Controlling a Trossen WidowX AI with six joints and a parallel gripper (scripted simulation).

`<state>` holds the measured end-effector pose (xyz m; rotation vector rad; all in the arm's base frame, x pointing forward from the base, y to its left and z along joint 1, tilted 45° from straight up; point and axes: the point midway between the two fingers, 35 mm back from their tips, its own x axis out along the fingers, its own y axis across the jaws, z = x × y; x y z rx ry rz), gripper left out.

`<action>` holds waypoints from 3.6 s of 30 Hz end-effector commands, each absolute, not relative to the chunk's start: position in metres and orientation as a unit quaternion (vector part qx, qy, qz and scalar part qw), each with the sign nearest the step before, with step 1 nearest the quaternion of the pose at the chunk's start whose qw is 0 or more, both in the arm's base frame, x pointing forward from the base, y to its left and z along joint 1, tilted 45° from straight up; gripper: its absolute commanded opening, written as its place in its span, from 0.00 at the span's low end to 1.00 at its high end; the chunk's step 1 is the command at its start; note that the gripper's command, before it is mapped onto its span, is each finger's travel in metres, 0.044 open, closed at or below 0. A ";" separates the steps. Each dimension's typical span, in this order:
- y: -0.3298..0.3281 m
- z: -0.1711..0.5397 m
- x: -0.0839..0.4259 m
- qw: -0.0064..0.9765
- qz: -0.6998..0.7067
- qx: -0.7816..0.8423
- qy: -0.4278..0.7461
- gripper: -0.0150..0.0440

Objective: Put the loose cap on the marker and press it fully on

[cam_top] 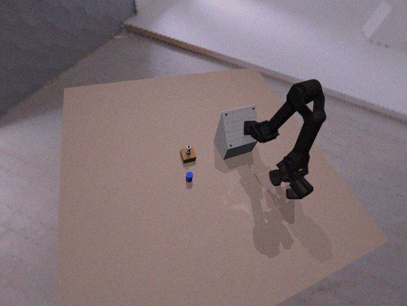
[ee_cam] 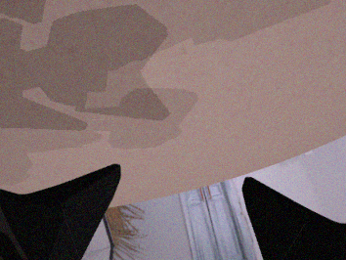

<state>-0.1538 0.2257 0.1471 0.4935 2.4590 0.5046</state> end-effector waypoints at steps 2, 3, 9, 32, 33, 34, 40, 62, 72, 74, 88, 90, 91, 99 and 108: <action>0.230 0.147 -0.151 0.294 0.201 0.190 0.915 0.84; 0.236 0.148 -0.147 0.303 0.217 0.197 0.907 0.80; 0.270 0.144 -0.096 0.387 0.326 0.195 0.840 0.68; 0.289 0.120 0.126 0.609 0.530 0.027 0.589 0.68; 0.286 0.118 0.135 0.613 0.537 0.016 0.580 0.68; 0.284 0.117 0.143 0.616 0.543 0.005 0.571 0.68; 0.264 0.108 0.188 0.627 0.578 -0.057 0.519 0.68; 0.140 0.073 0.307 0.619 0.679 -0.238 0.315 0.68; 0.123 0.068 0.313 0.617 0.687 -0.255 0.289 0.68; 0.123 0.068 0.313 0.617 0.687 -0.255 0.289 0.68; 0.157 0.034 0.307 0.617 0.687 -0.254 0.288 0.68; 0.158 0.033 0.307 0.617 0.687 -0.254 0.288 0.68; 0.158 0.033 0.307 0.617 0.687 -0.254 0.288 0.68; 0.165 0.026 0.306 0.617 0.687 -0.254 0.288 0.68; 0.176 0.016 0.305 0.617 0.687 -0.254 0.288 0.68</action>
